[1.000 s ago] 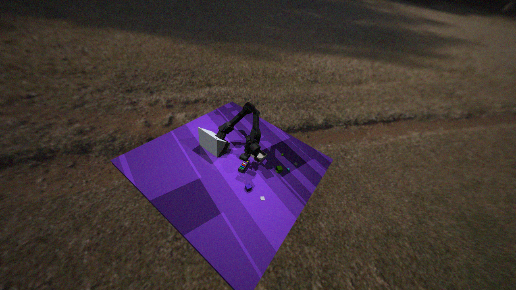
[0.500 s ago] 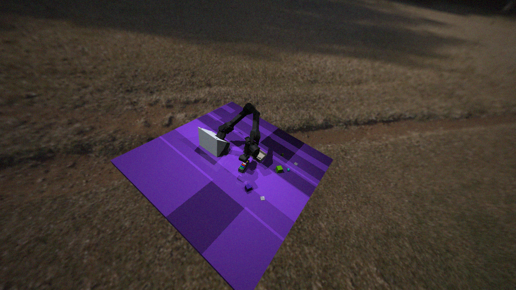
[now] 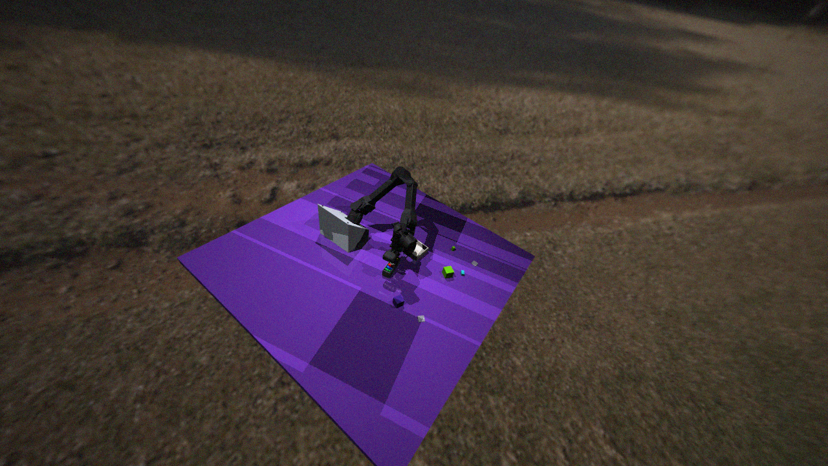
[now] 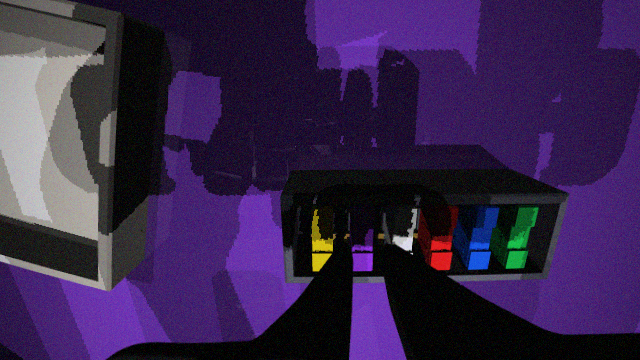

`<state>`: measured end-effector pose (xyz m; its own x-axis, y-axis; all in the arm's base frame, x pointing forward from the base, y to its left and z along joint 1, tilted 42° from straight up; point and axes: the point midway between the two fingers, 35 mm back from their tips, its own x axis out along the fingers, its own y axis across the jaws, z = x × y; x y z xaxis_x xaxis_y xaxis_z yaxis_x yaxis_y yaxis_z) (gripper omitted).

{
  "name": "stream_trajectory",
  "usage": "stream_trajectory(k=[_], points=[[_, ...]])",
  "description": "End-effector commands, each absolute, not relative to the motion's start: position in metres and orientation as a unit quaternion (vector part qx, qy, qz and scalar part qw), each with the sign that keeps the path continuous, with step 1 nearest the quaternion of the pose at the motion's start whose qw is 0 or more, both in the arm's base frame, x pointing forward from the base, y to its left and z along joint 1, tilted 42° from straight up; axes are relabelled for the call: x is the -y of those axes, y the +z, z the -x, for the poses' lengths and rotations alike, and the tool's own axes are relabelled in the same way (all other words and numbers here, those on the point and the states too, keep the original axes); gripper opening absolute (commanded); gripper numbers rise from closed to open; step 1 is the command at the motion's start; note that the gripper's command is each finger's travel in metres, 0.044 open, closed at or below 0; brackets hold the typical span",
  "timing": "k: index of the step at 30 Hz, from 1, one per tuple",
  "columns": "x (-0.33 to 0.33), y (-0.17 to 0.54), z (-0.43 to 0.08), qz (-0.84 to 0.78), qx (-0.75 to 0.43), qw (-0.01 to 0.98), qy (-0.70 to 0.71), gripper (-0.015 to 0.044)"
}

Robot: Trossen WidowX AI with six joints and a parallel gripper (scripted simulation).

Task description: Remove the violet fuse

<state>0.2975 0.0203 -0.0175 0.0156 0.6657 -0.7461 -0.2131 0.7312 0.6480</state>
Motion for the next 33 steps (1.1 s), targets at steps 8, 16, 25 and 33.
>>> stream_trajectory(k=[8, 16, 25, 33], points=[[-0.0257, -0.0255, -0.2959, -0.186, -0.626, 0.687, 0.318, 0.006], [-0.0267, -0.0267, -0.296, -0.186, -0.626, 0.687, 0.318, 0.006], [-0.0321, -0.0324, -0.2961, -0.186, -0.626, 0.687, 0.318, 0.006], [-0.0316, -0.0318, -0.2962, -0.183, -0.626, 0.687, 0.319, 0.0054]])
